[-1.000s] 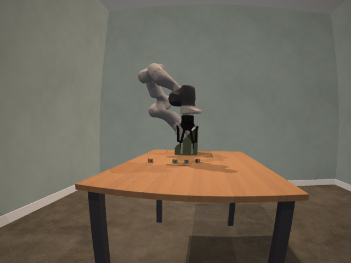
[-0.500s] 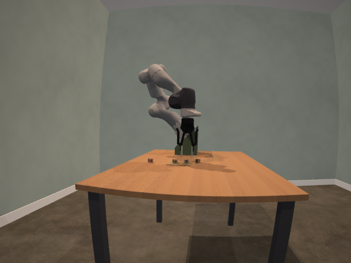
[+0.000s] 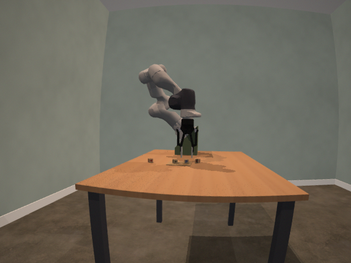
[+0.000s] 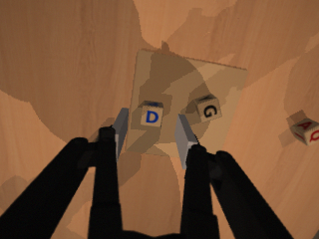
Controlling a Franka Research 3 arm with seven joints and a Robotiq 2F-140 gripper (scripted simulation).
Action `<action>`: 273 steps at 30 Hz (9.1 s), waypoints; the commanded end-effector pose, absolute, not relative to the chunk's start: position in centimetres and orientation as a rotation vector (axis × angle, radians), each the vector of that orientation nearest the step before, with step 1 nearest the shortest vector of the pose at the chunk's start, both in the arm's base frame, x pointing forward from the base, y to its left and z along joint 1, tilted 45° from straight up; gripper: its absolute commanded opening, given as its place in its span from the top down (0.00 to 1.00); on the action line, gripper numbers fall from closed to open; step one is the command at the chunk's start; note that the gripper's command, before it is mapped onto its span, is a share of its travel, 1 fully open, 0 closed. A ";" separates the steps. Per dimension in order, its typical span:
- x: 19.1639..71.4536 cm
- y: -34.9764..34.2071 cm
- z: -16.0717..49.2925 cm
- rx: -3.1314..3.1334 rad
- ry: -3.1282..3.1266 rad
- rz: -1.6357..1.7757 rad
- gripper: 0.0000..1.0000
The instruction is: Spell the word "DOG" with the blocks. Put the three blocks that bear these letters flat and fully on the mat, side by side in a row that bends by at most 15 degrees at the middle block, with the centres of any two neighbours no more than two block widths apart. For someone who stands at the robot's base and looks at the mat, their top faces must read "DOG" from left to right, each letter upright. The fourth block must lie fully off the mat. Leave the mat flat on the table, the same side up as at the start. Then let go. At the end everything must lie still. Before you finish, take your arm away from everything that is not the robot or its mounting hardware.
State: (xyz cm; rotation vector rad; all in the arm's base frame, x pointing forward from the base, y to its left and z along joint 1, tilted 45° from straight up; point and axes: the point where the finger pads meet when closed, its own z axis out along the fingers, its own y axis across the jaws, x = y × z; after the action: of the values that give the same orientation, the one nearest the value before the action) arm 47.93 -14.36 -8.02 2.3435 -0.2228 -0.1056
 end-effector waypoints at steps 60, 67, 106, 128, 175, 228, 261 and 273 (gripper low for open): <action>48.3 -14.3 -8.1 2.345 -0.227 -0.097 0.63; 48.3 -14.3 -8.1 2.345 -0.227 -0.097 0.63; 48.2 -14.3 -8.1 2.345 -0.227 -0.097 0.63; 48.2 -14.3 -8.1 2.345 -0.227 -0.097 0.63; 48.1 -14.3 -8.1 2.345 -0.227 -0.097 0.63; 47.7 -16.6 -10.4 2.345 -0.227 -0.097 0.63; 47.7 -16.6 -10.4 2.345 -0.227 -0.097 0.75; 47.7 -16.6 -10.4 2.345 -0.227 -0.097 0.87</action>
State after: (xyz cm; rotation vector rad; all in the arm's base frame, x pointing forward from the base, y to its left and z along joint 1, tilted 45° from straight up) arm 47.53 -16.61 -10.38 2.3442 -0.2229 -0.1043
